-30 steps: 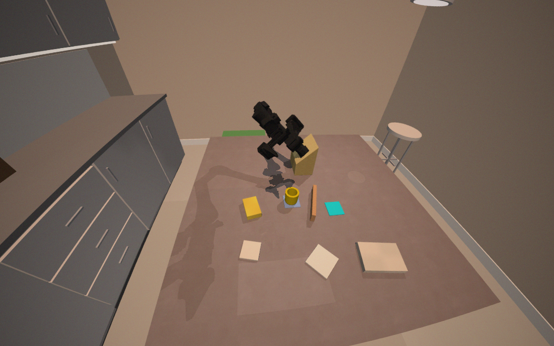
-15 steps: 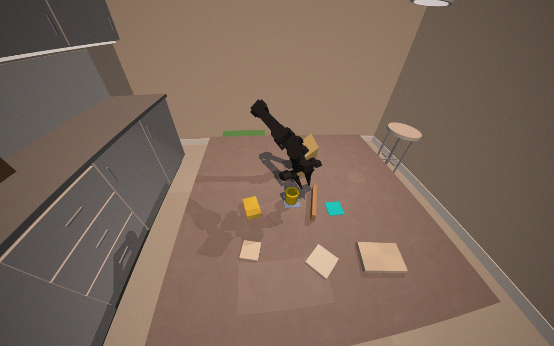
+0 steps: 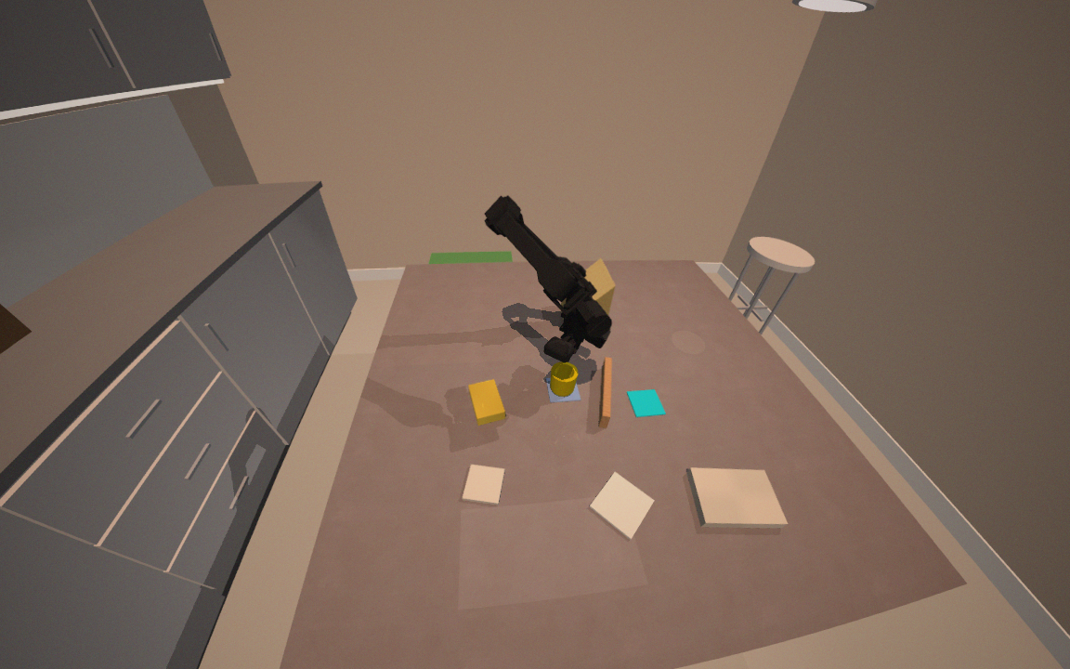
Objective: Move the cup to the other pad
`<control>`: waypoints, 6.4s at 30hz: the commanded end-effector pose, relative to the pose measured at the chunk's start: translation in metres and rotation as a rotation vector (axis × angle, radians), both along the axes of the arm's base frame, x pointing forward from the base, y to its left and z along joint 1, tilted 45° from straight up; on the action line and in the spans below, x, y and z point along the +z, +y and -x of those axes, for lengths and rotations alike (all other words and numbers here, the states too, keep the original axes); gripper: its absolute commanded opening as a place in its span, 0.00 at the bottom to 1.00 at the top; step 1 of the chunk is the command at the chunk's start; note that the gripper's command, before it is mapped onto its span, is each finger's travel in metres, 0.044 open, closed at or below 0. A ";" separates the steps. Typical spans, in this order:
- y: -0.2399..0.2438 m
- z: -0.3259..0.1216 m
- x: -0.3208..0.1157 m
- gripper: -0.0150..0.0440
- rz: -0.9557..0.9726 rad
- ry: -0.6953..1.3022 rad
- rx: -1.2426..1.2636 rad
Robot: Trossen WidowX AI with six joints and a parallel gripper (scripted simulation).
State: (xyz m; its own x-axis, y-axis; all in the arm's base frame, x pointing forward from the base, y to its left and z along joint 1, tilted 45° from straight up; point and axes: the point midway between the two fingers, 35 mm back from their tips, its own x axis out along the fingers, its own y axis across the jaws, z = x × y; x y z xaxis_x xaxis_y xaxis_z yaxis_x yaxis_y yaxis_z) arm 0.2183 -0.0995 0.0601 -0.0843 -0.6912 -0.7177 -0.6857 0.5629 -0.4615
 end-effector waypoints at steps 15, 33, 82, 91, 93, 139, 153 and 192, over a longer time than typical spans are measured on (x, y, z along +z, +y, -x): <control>-0.018 0.000 -0.018 0.54 0.003 0.011 0.004; -0.039 0.004 -0.037 0.54 0.007 0.011 0.004; -0.014 -0.003 -0.015 0.25 -0.002 0.007 0.004; 0.005 -0.006 0.003 0.25 0.002 0.010 0.004; 0.009 -0.006 0.007 0.25 0.004 0.011 0.004; 0.040 -0.024 -0.022 0.25 0.003 0.010 0.005; 0.057 -0.034 -0.040 0.25 0.001 0.009 0.004; 0.105 -0.064 -0.086 0.25 -0.002 0.006 0.004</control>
